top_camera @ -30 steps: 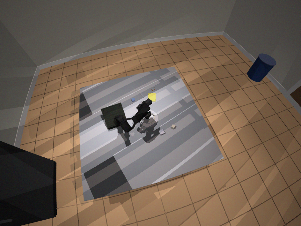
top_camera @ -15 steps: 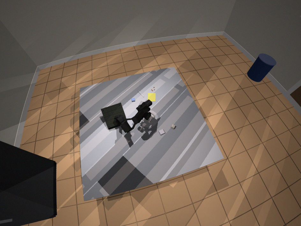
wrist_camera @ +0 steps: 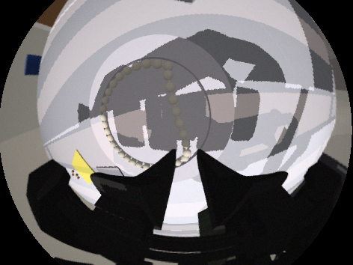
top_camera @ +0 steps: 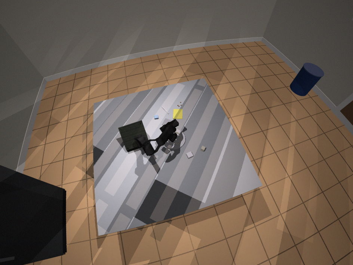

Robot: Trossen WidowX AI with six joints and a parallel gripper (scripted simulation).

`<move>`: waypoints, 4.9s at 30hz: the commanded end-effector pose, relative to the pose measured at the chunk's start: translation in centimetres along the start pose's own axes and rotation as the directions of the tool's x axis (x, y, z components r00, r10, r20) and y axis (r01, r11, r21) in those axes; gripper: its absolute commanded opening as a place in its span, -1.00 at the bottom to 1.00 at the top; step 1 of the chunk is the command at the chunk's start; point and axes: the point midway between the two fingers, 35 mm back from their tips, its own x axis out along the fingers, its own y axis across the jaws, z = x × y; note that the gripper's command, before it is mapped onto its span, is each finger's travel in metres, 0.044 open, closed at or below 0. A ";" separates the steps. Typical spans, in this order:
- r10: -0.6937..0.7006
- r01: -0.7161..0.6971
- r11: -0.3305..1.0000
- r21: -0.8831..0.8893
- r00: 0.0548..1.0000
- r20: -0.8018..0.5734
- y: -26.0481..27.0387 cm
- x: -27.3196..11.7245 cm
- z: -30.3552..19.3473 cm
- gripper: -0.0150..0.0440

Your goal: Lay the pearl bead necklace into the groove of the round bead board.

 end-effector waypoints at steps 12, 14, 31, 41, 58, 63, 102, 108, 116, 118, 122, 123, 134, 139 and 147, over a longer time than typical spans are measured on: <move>-0.001 0.001 1.000 0.000 1.000 0.000 0.0 0.1 0.0 -0.49; -0.001 0.001 1.000 0.000 1.000 0.000 0.0 0.1 0.0 -0.49; -0.001 0.001 1.000 0.000 1.000 0.000 0.0 0.1 0.0 -0.49; -0.001 0.001 1.000 -0.003 1.000 0.002 0.0 -0.1 0.0 -0.49; -0.003 0.003 1.000 -0.008 1.000 0.005 -0.8 0.1 -0.3 -0.49; -0.006 0.006 1.000 -0.007 1.000 0.000 -0.7 0.0 -0.4 -0.14; -0.001 0.002 0.979 -0.205 1.000 0.005 1.0 -1.9 3.3 0.38; -0.001 0.004 0.911 -0.412 1.000 0.007 2.2 -3.4 7.7 -0.08; -0.001 0.005 0.889 -0.459 1.000 0.008 2.4 -3.8 8.7 -0.08; -0.001 0.005 0.889 -0.459 1.000 0.008 2.4 -3.4 8.7 -0.08; -0.001 0.005 0.889 -0.459 1.000 0.008 2.4 -2.2 8.8 -0.08; 0.006 -0.003 0.894 -0.448 1.000 0.006 2.4 -2.9 8.8 -0.08; 0.003 0.000 0.892 -0.452 1.000 0.007 2.4 -1.6 8.8 -0.08; 0.001 0.003 0.891 -0.455 1.000 0.008 2.4 -0.8 8.8 -0.08; -0.002 0.006 0.889 -0.458 1.000 0.009 2.4 0.2 8.8 -0.08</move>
